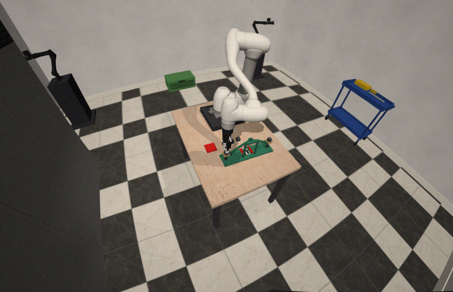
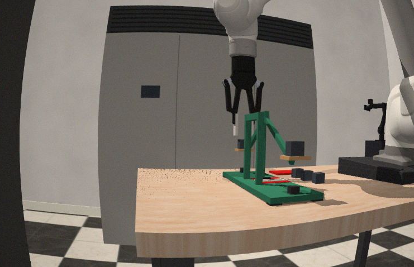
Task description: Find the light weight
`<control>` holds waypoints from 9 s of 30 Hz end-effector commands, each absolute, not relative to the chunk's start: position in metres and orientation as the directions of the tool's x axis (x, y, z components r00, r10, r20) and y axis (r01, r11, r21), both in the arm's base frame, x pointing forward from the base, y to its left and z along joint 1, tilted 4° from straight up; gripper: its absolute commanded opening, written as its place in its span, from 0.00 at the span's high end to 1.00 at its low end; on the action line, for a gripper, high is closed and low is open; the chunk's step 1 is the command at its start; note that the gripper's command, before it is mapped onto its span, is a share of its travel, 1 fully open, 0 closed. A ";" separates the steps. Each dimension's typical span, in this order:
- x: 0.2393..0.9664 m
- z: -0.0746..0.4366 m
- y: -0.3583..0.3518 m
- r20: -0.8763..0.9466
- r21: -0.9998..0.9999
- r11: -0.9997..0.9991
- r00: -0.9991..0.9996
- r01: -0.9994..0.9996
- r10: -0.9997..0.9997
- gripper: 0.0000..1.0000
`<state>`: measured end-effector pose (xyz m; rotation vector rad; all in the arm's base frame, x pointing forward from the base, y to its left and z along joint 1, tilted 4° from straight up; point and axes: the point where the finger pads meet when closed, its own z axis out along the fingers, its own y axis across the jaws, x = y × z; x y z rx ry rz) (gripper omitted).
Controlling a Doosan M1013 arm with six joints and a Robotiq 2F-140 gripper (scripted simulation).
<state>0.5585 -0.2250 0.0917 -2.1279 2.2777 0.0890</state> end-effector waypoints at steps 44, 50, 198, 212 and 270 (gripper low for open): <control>0.560 0.090 -0.214 -0.061 0.025 0.067 -0.069 -0.997 -0.996 0.65; 0.560 0.090 -0.214 -0.061 0.025 0.067 -0.069 -0.997 -0.996 0.65; 0.560 0.057 -0.212 -0.061 0.025 0.067 -0.069 -0.997 -0.996 0.76; 0.561 0.109 -0.216 -0.061 0.025 0.067 -0.069 -0.997 -0.996 0.76; 0.403 0.119 -0.170 -0.057 0.032 0.189 -0.191 -0.981 -0.980 0.76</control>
